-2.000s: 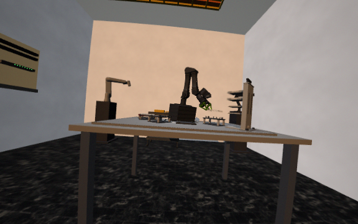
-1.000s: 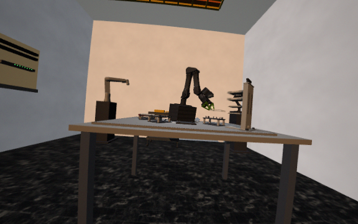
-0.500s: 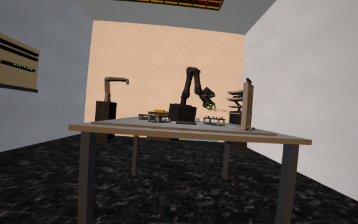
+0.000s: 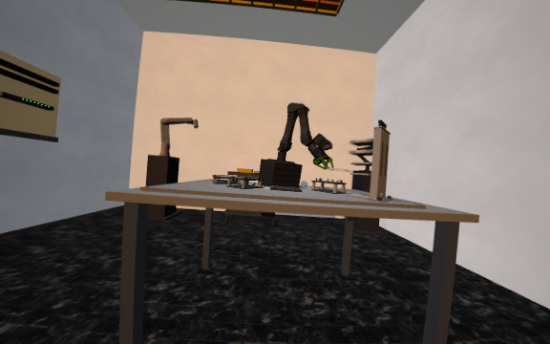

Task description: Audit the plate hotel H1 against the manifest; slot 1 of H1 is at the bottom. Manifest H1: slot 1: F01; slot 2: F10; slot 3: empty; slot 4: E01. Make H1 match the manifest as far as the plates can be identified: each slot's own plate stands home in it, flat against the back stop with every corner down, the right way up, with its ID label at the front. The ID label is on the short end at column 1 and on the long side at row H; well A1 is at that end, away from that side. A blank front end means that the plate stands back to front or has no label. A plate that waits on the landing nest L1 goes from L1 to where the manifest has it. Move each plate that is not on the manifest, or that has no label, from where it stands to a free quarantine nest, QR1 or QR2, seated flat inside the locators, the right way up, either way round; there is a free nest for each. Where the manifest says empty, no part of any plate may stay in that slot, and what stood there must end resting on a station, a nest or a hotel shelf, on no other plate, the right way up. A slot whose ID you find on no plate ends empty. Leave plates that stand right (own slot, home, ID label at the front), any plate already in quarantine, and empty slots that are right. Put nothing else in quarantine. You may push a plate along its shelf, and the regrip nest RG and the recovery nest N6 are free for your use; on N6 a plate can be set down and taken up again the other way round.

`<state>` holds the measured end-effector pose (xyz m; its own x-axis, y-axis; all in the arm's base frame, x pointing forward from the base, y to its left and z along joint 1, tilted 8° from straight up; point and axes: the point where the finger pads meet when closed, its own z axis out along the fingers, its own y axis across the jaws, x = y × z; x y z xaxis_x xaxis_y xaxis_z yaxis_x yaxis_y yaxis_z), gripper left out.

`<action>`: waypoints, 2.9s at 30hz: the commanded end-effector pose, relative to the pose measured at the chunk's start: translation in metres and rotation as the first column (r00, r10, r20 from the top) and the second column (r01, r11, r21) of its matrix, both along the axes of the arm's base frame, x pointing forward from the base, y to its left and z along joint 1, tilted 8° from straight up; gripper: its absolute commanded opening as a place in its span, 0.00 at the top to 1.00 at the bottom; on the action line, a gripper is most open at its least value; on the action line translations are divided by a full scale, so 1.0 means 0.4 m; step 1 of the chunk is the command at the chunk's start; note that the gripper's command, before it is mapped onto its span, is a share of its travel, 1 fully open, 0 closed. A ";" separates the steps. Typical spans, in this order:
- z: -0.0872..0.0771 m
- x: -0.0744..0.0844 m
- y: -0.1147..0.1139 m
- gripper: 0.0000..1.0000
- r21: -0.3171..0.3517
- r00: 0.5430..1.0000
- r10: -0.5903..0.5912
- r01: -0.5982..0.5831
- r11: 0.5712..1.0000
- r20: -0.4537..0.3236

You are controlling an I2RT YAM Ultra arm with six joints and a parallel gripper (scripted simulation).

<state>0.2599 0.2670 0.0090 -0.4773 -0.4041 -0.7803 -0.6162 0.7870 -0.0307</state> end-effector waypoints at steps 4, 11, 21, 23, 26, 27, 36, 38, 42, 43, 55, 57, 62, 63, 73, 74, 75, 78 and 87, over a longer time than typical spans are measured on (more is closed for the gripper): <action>0.024 0.019 0.021 0.14 0.022 1.000 0.002 -0.002 1.000 0.021; 0.027 0.033 0.032 0.14 0.022 1.000 0.002 -0.002 1.000 0.021; 0.030 0.048 0.044 0.14 0.022 1.000 0.002 -0.002 1.000 0.021; 0.031 0.052 0.047 0.14 0.022 1.000 0.002 -0.002 1.000 0.021; 0.032 0.058 0.052 0.14 0.022 1.000 0.002 -0.002 1.000 0.021; 0.033 0.060 0.053 0.14 0.022 1.000 0.002 -0.002 1.000 0.021; 0.036 0.074 0.064 0.14 0.022 1.000 0.002 -0.002 1.000 0.021; 0.036 0.075 0.065 0.14 0.022 1.000 0.002 -0.002 1.000 0.021; 0.035 0.075 0.065 0.14 0.022 1.000 0.002 -0.002 1.000 0.021; 0.035 0.075 0.065 0.14 0.022 1.000 0.002 -0.002 1.000 0.021; 0.033 0.076 0.066 0.14 0.022 1.000 0.002 -0.002 1.000 0.021; 0.032 0.076 0.066 0.14 0.022 1.000 0.002 -0.002 1.000 0.021; 0.032 0.076 0.066 0.14 0.022 1.000 0.002 -0.002 1.000 0.021; 0.031 0.076 0.066 0.14 0.022 1.000 0.002 -0.002 1.000 0.021; 0.031 0.076 0.066 0.14 0.022 1.000 0.002 -0.002 1.000 0.021; 0.031 0.077 0.067 0.14 0.022 1.000 0.002 -0.002 1.000 0.021; 0.030 0.078 0.068 0.14 0.022 1.000 0.002 -0.002 1.000 0.021; 0.030 0.082 0.071 0.14 0.022 1.000 0.002 -0.002 1.000 0.021; 0.031 0.091 0.078 0.14 0.022 1.000 0.002 -0.002 1.000 0.022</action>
